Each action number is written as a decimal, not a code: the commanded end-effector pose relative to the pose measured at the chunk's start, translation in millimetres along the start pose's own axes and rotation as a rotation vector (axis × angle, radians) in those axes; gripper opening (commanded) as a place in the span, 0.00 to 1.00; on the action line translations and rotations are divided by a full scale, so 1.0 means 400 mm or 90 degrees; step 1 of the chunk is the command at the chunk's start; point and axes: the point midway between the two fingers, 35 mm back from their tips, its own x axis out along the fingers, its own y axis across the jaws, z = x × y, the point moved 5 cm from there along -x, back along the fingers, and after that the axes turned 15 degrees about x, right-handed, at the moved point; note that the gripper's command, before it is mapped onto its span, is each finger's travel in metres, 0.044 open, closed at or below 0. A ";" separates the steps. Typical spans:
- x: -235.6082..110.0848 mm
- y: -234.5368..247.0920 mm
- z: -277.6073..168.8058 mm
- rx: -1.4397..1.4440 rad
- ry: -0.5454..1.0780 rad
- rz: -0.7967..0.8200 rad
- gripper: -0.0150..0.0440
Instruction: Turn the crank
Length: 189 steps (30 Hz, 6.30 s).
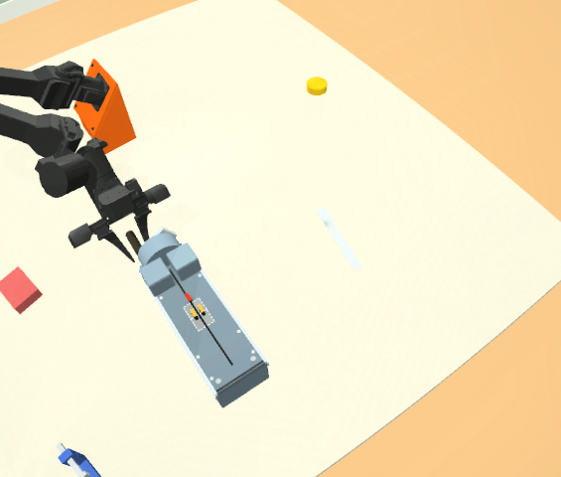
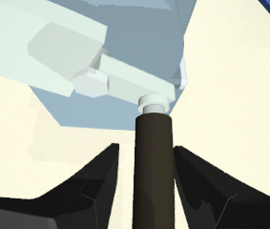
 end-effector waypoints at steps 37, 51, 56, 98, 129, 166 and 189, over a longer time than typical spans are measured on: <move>-0.250 0.074 0.245 -0.002 0.005 0.009 1.00; -0.183 0.117 0.355 0.043 0.018 -0.014 1.00; -0.140 0.141 0.396 0.065 0.024 -0.025 1.00; 0.013 0.179 0.400 0.107 0.035 -0.049 1.00; -0.249 0.075 0.271 0.011 0.003 -0.002 1.00; -0.066 0.023 0.074 0.003 0.001 -0.001 1.00; -0.006 0.004 0.009 0.002 0.000 -0.002 1.00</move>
